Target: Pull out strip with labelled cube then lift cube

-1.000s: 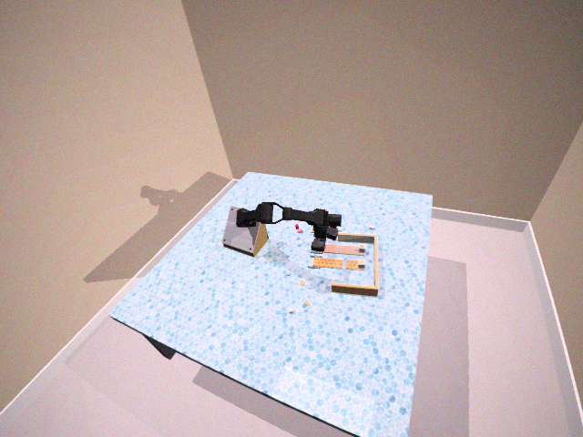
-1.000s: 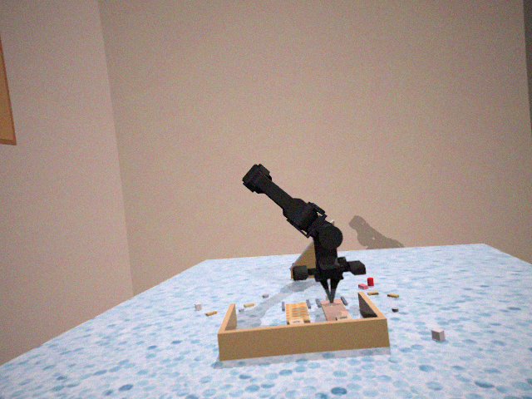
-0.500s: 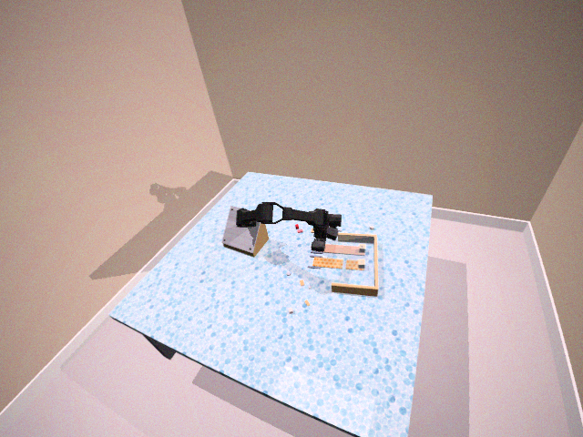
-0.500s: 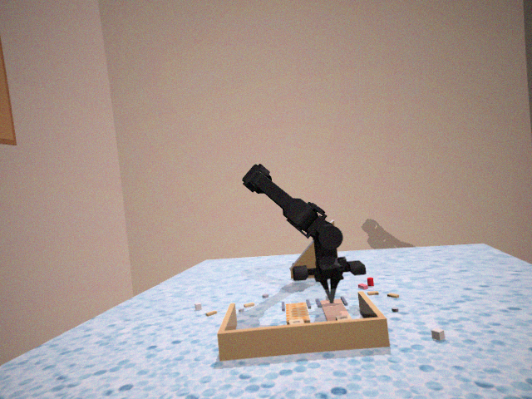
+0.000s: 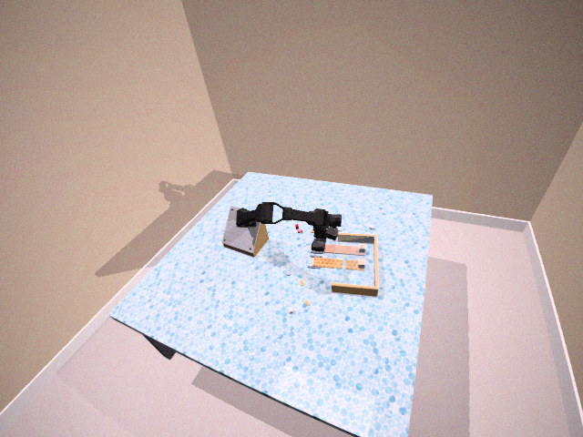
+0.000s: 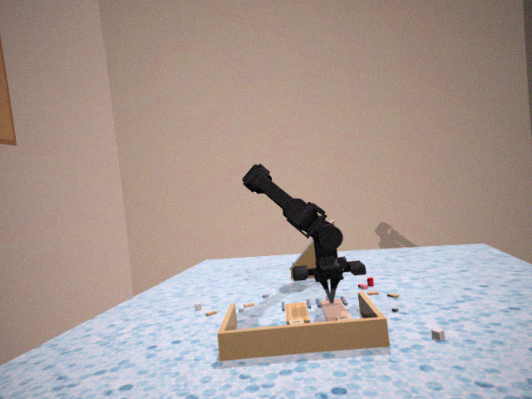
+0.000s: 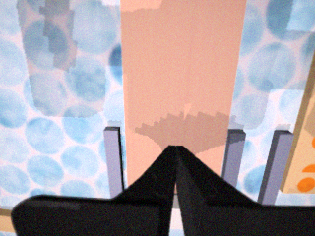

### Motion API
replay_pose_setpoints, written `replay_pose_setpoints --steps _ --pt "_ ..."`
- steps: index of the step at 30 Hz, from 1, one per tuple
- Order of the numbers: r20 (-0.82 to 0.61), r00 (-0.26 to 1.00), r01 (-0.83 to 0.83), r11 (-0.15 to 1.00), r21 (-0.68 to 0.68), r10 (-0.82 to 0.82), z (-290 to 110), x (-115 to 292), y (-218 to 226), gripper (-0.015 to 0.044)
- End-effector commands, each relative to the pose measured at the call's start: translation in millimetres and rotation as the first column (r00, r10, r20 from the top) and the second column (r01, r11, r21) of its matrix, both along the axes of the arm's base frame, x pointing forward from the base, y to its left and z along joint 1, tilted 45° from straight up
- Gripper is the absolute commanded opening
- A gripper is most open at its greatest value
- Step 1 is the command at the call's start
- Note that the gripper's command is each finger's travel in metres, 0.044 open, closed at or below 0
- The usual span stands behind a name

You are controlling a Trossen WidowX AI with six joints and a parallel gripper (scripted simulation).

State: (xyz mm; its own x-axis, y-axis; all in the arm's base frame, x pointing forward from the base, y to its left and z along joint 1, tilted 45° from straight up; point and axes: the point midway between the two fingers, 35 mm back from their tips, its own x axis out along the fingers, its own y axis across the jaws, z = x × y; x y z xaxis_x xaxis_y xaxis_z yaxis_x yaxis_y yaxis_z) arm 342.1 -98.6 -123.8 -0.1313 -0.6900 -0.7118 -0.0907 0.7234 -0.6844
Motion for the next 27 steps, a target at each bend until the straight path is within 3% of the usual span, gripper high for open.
replay_pose_setpoints --steps 1,27 --pt "-0.006 1.0 0.001 1.0 -0.004 -0.001 -2.6 -1.3 -2.4 0.0" --pt "-0.006 1.0 0.001 1.0 -0.004 -0.001 -4.6 -0.3 -4.1 0.0"
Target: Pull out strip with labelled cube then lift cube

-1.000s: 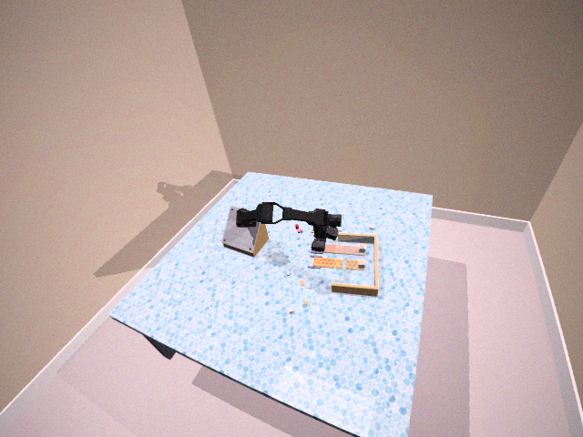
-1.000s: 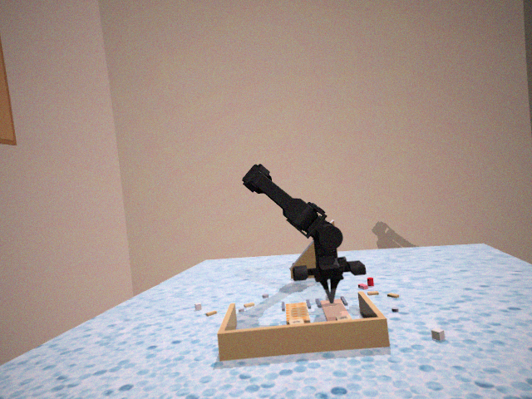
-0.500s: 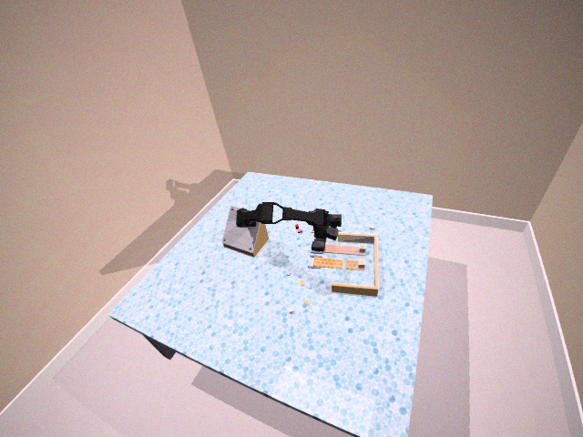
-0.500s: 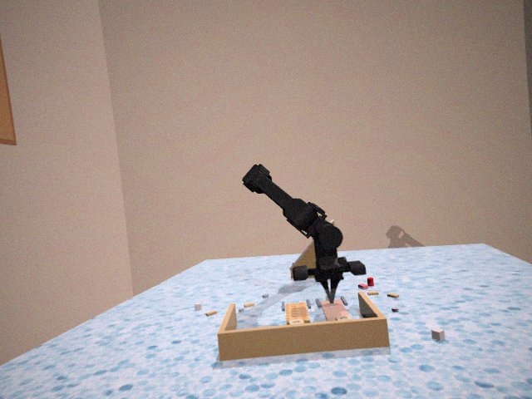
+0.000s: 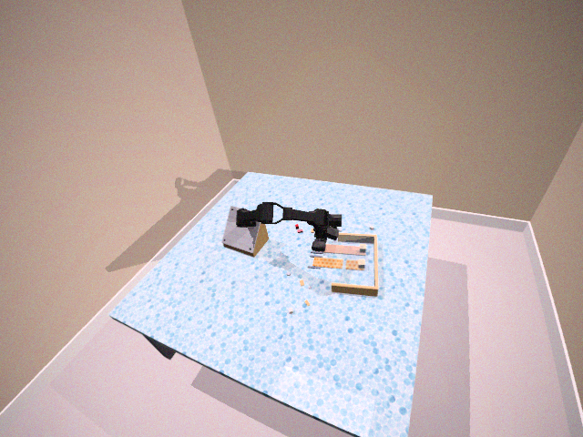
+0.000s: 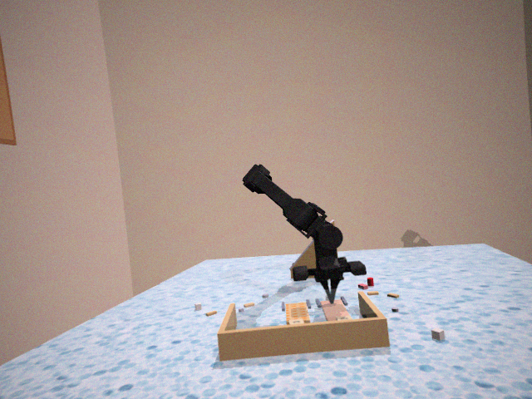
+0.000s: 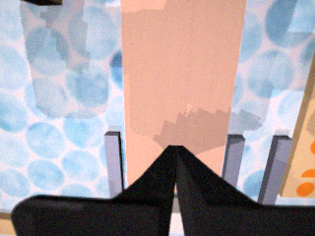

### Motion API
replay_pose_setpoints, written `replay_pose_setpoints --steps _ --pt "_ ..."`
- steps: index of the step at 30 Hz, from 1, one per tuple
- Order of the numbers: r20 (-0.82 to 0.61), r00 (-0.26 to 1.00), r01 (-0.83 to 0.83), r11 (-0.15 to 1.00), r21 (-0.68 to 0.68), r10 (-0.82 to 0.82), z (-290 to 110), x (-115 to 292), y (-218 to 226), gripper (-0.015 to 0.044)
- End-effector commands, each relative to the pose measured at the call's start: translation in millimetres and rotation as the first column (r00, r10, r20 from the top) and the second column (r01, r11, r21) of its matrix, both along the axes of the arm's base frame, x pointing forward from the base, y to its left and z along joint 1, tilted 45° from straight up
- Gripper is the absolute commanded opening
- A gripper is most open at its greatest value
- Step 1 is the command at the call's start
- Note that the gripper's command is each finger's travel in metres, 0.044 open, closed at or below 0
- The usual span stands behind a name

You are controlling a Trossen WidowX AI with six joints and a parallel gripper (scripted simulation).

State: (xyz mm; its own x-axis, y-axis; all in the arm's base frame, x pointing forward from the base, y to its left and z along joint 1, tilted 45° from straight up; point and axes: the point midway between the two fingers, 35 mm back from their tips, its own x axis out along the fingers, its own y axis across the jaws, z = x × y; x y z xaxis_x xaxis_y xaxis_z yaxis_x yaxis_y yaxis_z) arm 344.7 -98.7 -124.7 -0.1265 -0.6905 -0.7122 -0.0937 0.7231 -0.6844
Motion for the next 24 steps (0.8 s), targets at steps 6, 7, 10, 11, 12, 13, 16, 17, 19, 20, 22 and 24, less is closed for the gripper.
replay_pose_setpoints --steps 6,7,10,11,12,13,16,17,19,20,22,24 --pt "-0.008 1.0 0.006 1.0 -0.005 -0.006 -2.4 -11.8 -3.9 0.0" --pt "-0.008 1.0 0.006 1.0 -0.005 -0.006 -2.2 -13.3 -3.8 0.0" --pt "-0.009 1.0 0.006 1.0 -0.005 -0.006 -1.5 -17.7 -3.8 0.0" --pt "-0.009 1.0 0.006 1.0 -0.005 -0.006 -1.3 -19.1 -3.8 0.0" --pt "-0.009 1.0 0.006 1.0 -0.005 -0.006 -1.1 -20.5 -3.7 0.0" --pt "-0.009 1.0 0.006 1.0 -0.005 -0.006 -0.9 -21.9 -3.7 0.0" --pt "-0.009 1.0 0.006 1.0 -0.005 -0.006 -0.2 -26.6 -3.8 0.0" --pt "-0.009 1.0 0.006 1.0 -0.005 -0.006 0.0 -28.1 -3.7 0.0" --pt "-0.009 1.0 0.006 1.0 -0.005 -0.006 0.5 -31.2 -3.7 0.0" --pt "-0.009 1.0 0.006 1.0 -0.005 -0.006 0.7 -32.7 -3.7 0.0" --pt "-0.01 1.0 0.006 1.0 -0.005 -0.006 1.2 -35.7 -3.7 0.0" --pt "-0.01 1.0 0.006 1.0 -0.005 -0.006 1.7 -38.6 -3.6 0.0"
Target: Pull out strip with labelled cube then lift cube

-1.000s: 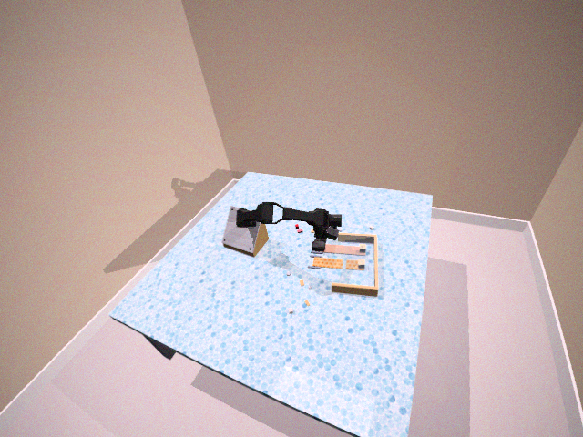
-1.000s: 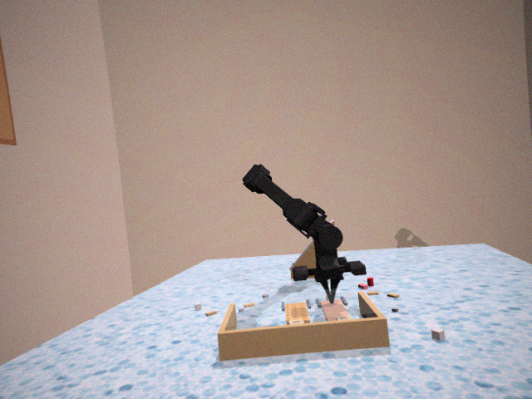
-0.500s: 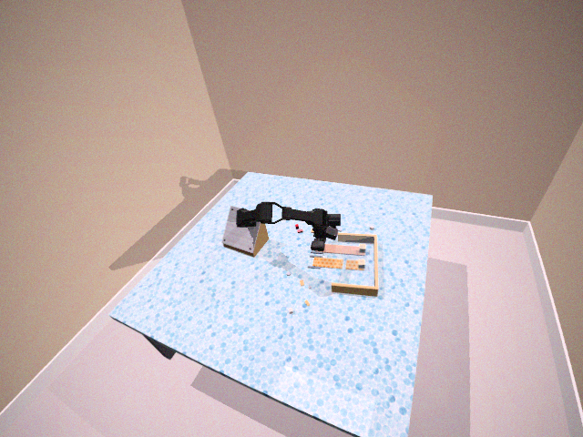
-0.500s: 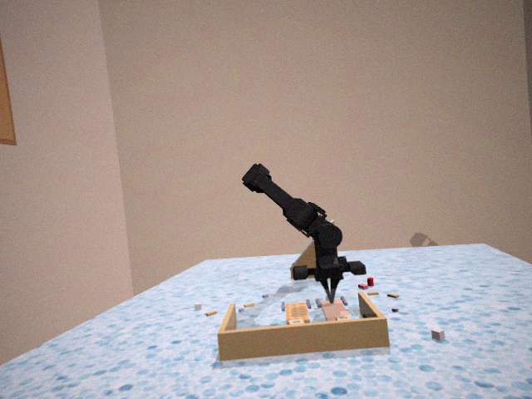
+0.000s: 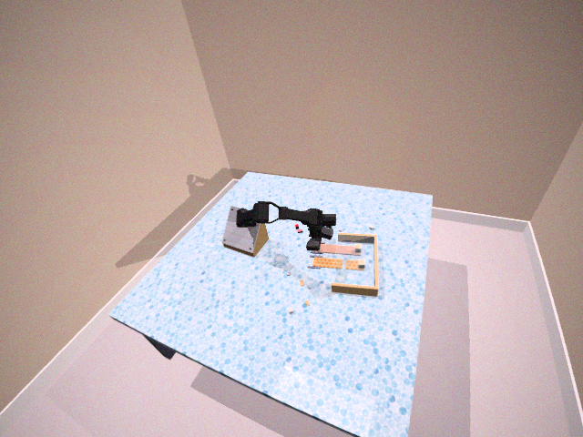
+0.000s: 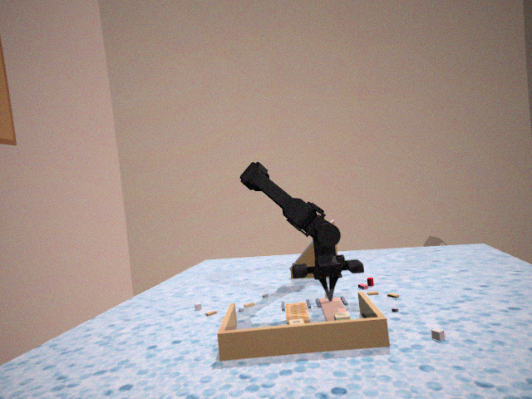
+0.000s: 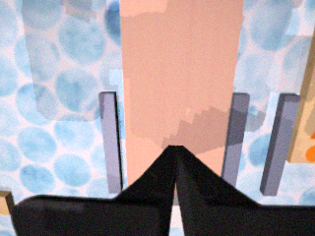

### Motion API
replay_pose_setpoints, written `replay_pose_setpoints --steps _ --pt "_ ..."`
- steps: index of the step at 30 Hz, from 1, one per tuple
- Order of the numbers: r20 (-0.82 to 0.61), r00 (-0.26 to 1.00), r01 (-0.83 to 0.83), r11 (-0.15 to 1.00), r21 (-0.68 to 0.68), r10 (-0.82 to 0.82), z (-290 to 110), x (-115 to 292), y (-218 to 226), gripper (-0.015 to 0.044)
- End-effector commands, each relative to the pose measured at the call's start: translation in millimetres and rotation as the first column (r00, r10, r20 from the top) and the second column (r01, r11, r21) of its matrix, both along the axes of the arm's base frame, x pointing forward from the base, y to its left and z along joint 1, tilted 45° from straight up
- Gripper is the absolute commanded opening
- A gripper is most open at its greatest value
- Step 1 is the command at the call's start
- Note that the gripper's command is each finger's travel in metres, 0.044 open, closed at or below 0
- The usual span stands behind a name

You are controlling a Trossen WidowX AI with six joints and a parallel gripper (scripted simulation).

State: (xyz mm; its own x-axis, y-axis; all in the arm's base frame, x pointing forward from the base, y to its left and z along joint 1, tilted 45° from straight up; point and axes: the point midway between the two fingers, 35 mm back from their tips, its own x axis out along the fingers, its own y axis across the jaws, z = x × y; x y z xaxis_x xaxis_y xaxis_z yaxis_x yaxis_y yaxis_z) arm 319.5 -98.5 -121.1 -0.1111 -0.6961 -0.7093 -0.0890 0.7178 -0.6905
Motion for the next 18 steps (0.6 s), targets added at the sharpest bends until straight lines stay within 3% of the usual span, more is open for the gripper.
replay_pose_setpoints --steps 1,18 --pt "-0.024 1.0 0.013 1.0 0.002 -0.013 -1.7 -14.9 -3.9 0.0" --pt "-0.026 1.0 0.013 1.0 0.002 -0.013 2.2 -38.9 -3.5 0.0"
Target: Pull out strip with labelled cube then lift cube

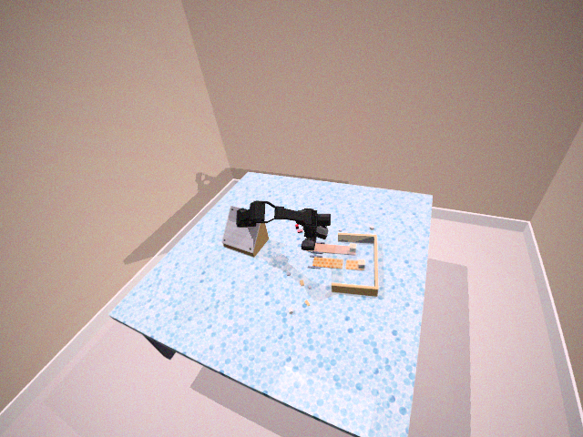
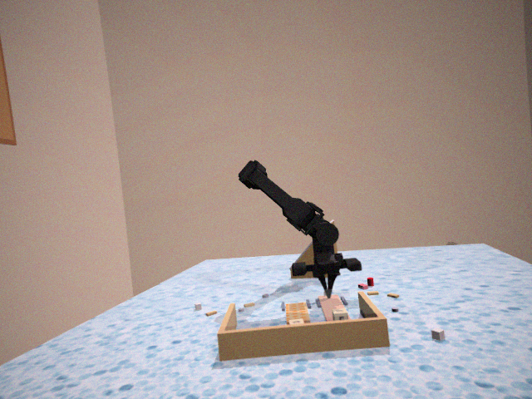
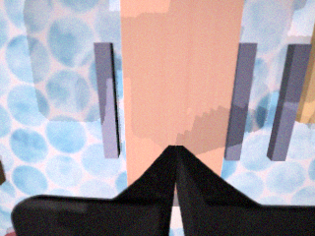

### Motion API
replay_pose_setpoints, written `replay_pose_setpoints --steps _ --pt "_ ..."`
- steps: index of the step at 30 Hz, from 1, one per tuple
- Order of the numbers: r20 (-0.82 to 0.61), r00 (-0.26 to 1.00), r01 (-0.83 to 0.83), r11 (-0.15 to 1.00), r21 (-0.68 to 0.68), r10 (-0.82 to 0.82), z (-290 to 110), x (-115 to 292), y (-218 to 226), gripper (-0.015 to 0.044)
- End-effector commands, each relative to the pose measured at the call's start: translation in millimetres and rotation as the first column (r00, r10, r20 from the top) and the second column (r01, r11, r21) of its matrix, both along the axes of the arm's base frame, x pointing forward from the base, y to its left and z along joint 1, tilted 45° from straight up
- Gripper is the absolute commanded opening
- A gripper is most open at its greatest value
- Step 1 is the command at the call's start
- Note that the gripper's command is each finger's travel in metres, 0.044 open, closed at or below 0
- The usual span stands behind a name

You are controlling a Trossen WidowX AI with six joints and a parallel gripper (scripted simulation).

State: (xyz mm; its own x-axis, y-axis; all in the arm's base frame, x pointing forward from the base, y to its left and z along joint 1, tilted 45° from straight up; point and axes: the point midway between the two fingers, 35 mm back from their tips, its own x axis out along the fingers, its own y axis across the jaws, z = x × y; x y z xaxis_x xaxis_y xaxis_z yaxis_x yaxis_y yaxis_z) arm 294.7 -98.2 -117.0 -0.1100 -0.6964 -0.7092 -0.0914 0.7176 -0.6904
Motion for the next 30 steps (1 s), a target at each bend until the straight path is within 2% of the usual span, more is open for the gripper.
replay_pose_setpoints --steps 1,30 --pt "-0.025 1.0 0.016 1.0 0.002 -0.016 -1.6 -15.7 -3.7 0.0" --pt "-0.027 0.999 0.016 1.0 0.002 -0.016 5.2 -56.4 -3.0 0.0"
